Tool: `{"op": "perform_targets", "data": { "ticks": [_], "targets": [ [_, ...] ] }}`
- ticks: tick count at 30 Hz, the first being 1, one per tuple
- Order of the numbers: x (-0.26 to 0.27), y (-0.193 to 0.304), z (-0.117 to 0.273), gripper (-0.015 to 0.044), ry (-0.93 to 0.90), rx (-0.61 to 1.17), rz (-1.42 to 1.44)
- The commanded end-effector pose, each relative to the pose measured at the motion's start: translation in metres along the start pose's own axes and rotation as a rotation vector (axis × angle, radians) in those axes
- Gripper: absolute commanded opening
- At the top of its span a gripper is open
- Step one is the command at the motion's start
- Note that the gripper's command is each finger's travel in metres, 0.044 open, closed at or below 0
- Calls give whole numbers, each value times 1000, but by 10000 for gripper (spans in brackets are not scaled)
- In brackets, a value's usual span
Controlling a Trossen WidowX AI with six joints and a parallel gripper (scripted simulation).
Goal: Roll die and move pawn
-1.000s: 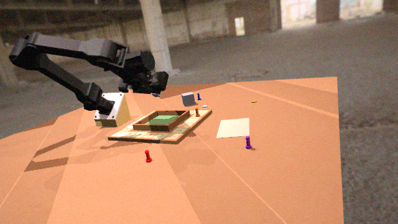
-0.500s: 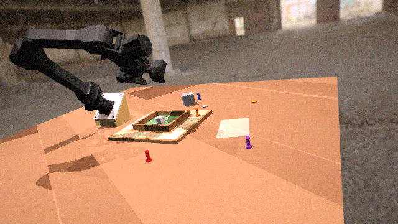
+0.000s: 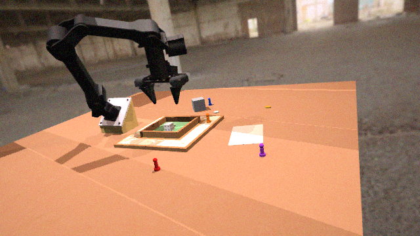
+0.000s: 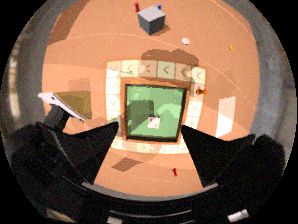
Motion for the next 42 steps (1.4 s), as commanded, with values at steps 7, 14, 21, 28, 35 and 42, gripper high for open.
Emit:
{"op": "perform_targets", "data": {
  "ticks": [7, 14, 21, 28, 35, 42],
  "targets": [
    [-44, -22, -1, 230, 25, 1, -660],
    [-88, -49, -11, 200, 57, 5, -1361],
    [-117, -70, -25, 200, 89, -5, -1906],
    [-117, -70, -25, 200, 89, -5, -1906],
    [-117, -67, -25, 200, 89, -4, -1906],
    [-118, -67, -41, 200, 90, -4, -1906]
  ]
}}
Point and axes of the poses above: the point midway between the two fingers, 35 mm back from their tips, its own z axis back along the fingers, its own x axis across the jaws, y = z × x, the point moved 8 cm from there along z, back along the fingers, and after that the axes turned 2 degrees about -z, right-handed, at the moved point
